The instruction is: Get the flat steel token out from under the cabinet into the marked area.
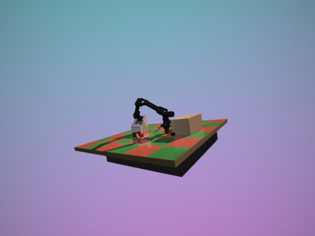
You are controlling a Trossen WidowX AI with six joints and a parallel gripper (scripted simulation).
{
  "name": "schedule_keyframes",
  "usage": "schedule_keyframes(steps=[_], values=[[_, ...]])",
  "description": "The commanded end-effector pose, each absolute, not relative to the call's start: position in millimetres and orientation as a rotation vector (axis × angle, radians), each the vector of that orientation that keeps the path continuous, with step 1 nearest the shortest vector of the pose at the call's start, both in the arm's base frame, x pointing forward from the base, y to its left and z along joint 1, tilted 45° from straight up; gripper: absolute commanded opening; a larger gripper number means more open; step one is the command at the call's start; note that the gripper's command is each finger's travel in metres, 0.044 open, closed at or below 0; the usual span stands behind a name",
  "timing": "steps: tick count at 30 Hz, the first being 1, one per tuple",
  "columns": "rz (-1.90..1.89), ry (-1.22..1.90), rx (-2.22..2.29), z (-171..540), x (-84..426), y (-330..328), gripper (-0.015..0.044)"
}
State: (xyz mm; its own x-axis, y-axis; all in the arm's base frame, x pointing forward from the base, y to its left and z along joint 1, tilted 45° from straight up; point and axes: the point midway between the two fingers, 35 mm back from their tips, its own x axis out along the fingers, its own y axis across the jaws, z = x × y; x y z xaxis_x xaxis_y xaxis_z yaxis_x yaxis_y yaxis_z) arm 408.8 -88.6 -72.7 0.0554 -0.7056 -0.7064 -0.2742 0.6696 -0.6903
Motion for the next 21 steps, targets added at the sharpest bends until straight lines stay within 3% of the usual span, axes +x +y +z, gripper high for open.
schedule_keyframes(steps=[1, 21], values=[[-0.388, 1.535, -0.847, -73.6, 401.9, -90.0, 0.0000], [-0.388, 1.536, -0.848, -69.7, 384.9, -95.3, 0.0000]])
